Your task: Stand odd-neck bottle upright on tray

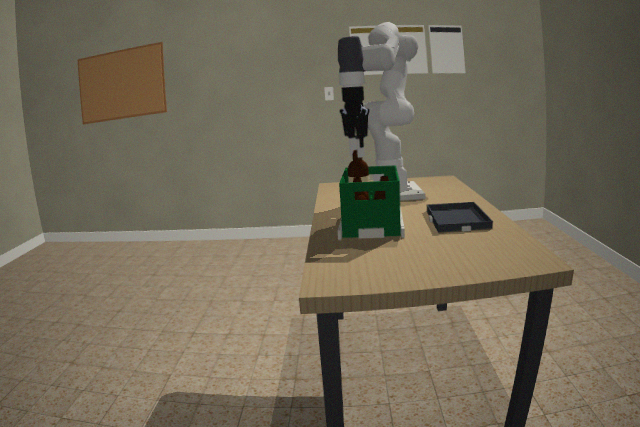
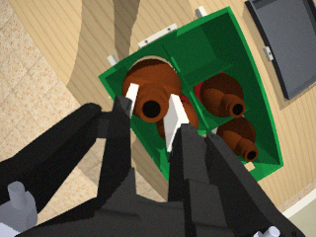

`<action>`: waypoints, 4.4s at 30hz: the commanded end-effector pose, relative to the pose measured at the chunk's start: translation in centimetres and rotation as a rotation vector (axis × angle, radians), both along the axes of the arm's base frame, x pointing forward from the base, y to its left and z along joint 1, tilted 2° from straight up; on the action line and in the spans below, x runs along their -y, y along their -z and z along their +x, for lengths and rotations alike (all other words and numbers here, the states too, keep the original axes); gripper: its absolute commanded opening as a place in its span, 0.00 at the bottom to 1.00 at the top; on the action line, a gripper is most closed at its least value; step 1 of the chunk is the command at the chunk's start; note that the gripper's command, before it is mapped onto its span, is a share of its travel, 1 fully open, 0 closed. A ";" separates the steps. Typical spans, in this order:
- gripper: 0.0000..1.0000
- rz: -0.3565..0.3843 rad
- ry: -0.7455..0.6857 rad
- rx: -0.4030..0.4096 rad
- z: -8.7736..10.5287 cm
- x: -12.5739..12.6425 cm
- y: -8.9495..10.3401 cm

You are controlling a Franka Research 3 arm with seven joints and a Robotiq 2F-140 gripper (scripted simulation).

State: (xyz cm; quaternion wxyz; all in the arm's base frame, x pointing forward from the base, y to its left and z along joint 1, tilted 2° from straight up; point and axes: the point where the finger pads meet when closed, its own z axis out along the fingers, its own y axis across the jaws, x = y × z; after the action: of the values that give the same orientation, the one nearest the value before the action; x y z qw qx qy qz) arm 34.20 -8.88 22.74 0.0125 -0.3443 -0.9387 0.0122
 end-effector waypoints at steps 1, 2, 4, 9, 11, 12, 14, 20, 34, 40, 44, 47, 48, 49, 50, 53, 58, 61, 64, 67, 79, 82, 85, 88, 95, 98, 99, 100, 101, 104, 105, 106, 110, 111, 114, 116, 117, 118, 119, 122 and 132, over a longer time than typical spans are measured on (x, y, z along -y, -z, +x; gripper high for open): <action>0.10 -0.005 -0.005 0.006 0.1 0.2 -0.4; 0.10 -0.005 -0.005 0.006 0.1 0.2 -0.4; 0.10 -0.005 -0.005 0.006 0.1 0.2 -0.4; 0.10 -0.005 -0.005 0.006 0.1 0.2 -0.7; 0.10 -0.005 -0.005 0.006 0.1 0.2 -0.8; 0.10 -0.005 -0.005 0.006 0.1 0.2 -0.9; 0.10 -0.005 -0.005 0.006 0.1 0.2 -1.1; 0.10 -0.005 -0.005 0.006 0.1 0.2 -1.5; 0.10 -0.005 -0.005 0.006 0.2 0.2 -3.1; 0.10 -0.005 -0.005 0.006 0.2 0.2 -3.6; 0.10 -0.005 -0.005 0.006 0.2 0.2 -3.9; 0.10 -0.005 -0.005 0.006 0.2 0.2 -4.1; 0.10 -0.005 -0.005 0.006 0.2 0.2 -4.1; 0.10 -0.005 -0.005 0.006 0.2 0.2 -4.2; 0.10 -0.005 -0.005 0.006 0.2 0.2 -4.2; 0.10 -0.005 -0.005 0.006 0.2 0.2 -4.2; 0.10 -0.005 -0.005 0.006 0.2 0.2 -4.3; 0.10 -0.005 -0.005 0.006 0.2 0.2 -4.3; 0.10 -0.005 -0.005 0.006 0.2 0.2 -4.3; 0.10 -0.005 -0.005 0.006 0.2 0.2 -4.3; 0.10 -0.005 -0.005 0.006 0.2 0.2 -4.3; 0.10 -0.005 -0.005 0.006 0.2 0.2 -4.3; 0.10 -0.005 -0.005 0.006 0.2 0.2 -4.3; 0.10 -0.005 -0.005 0.006 0.2 0.2 -4.3; 0.10 -0.005 -0.005 0.006 0.2 0.2 -4.3; 0.10 -0.005 -0.005 0.006 0.2 0.2 -4.3; 0.10 -0.005 -0.005 0.006 0.2 0.2 -4.3; 0.10 -0.005 -0.005 0.006 0.2 0.2 -4.3; 0.10 -0.005 -0.005 0.006 0.2 0.2 -4.3; 0.10 -0.005 -0.005 0.006 0.2 0.2 -4.3; 0.10 -0.005 -0.005 0.006 0.2 0.2 -4.3; 0.10 -0.005 -0.005 0.006 0.2 0.2 -4.3; 0.10 -0.005 -0.005 0.006 0.2 0.2 -4.3; 0.10 -0.005 -0.005 0.006 0.2 0.2 -4.3; 0.10 -0.005 -0.005 0.006 0.2 0.2 -4.3; 0.10 -0.005 -0.005 0.006 0.2 0.2 -4.3; 0.10 -0.005 -0.005 0.006 0.2 0.2 -4.3; 0.10 -0.005 -0.005 0.006 0.2 0.2 -4.3; 0.10 -0.005 -0.005 0.006 0.2 0.2 -4.3; 0.10 -0.005 -0.005 0.006 0.2 0.2 -4.4; 0.10 -0.005 -0.005 0.006 0.2 0.1 -4.7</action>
State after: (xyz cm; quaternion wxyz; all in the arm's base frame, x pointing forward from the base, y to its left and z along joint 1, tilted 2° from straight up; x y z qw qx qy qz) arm 34.35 -8.82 26.96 0.0120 -0.3439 -0.9388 0.0121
